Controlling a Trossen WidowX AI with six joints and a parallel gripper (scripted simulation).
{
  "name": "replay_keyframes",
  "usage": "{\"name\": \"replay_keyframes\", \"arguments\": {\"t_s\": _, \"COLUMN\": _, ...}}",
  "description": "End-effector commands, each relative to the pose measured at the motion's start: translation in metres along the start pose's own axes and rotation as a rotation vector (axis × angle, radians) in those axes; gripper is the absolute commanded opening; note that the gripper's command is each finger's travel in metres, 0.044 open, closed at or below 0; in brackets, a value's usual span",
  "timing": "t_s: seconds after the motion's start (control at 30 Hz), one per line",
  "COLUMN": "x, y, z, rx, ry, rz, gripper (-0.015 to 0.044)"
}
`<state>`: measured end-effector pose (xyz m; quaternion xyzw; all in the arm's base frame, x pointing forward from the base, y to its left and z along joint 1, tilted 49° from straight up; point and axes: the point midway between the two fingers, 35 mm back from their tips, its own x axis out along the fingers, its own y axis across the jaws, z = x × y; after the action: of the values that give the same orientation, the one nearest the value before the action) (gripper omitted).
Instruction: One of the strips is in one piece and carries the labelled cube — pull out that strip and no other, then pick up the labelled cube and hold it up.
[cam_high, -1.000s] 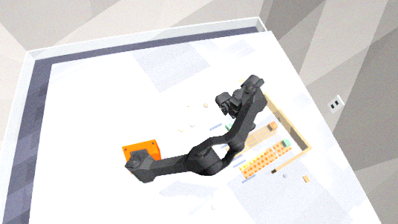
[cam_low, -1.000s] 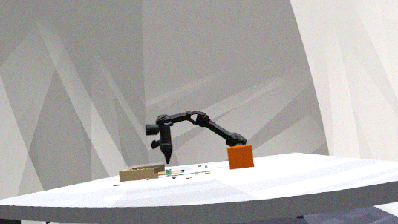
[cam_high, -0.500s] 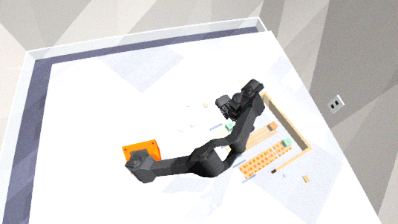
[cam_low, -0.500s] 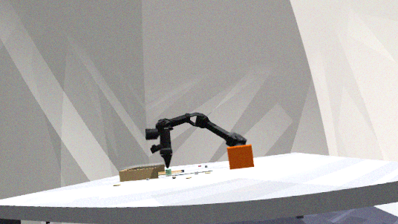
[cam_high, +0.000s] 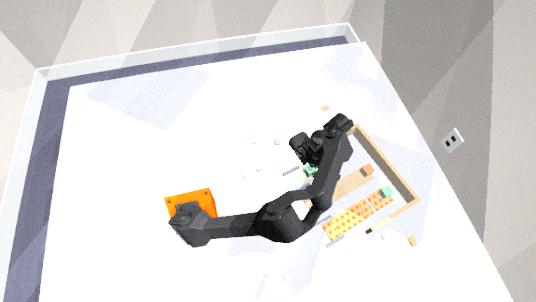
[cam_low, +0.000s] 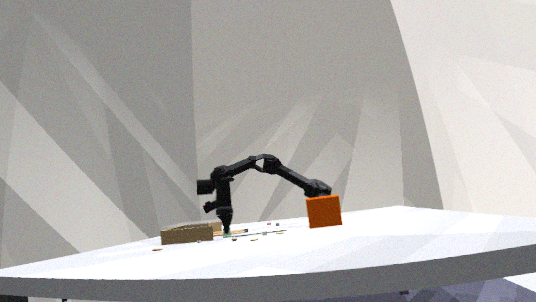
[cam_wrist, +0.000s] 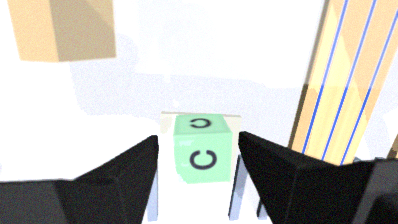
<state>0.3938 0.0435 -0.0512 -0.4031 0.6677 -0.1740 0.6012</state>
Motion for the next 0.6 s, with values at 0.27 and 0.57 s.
{"name": "replay_keyframes", "arguments": {"t_s": 0.27, "x": 0.0036, "y": -0.0004, "z": -0.0007, "rx": 0.0, "ry": 0.002, "rz": 0.0, "gripper": 0.0151}}
{"name": "replay_keyframes", "arguments": {"t_s": 0.57, "x": 0.003, "y": -0.0002, "z": -0.0014, "rx": 0.0, "ry": 0.002, "rz": 0.0, "gripper": 0.0033}}
